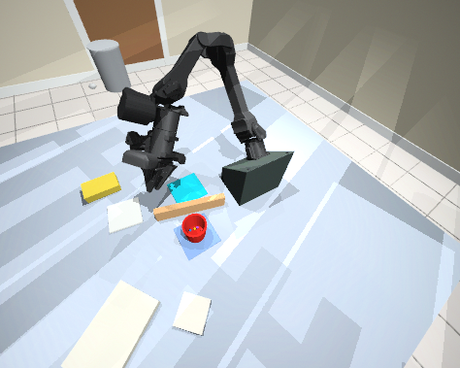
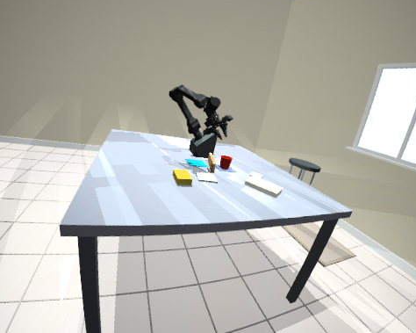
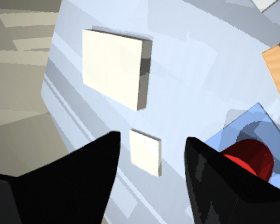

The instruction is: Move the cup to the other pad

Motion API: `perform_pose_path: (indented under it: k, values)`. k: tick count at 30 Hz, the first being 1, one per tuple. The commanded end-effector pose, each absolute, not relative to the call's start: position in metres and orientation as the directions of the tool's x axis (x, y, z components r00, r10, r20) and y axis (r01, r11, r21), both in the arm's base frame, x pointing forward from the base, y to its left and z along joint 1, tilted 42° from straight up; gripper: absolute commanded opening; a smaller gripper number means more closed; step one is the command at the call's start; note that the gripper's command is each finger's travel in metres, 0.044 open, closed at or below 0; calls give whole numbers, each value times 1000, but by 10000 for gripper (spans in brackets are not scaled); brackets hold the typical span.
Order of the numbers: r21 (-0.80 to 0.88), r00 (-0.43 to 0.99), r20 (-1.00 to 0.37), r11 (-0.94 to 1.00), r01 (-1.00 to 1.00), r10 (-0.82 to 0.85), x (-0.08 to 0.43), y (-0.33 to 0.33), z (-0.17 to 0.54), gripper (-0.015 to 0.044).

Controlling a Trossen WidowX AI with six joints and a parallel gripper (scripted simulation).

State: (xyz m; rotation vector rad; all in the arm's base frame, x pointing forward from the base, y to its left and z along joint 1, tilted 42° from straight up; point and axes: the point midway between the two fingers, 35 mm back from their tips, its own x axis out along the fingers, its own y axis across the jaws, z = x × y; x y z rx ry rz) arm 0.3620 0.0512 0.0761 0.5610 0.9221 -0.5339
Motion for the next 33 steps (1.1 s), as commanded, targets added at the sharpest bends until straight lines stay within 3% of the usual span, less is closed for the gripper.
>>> perform_pose_path:
  k: [1, 7, 11, 33]
  values:
    - [47, 303, -903, 633, 773, -304, 345, 58, 29, 148]
    - [-227, 48, -847, 441, 868, -529, 308, 61, -27, 148]
    - [-342, -45, -753, 331, 880, -657, 284, 56, -45, 148]
    - [-346, -48, -747, 326, 880, -663, 283, 41, -63, 148]
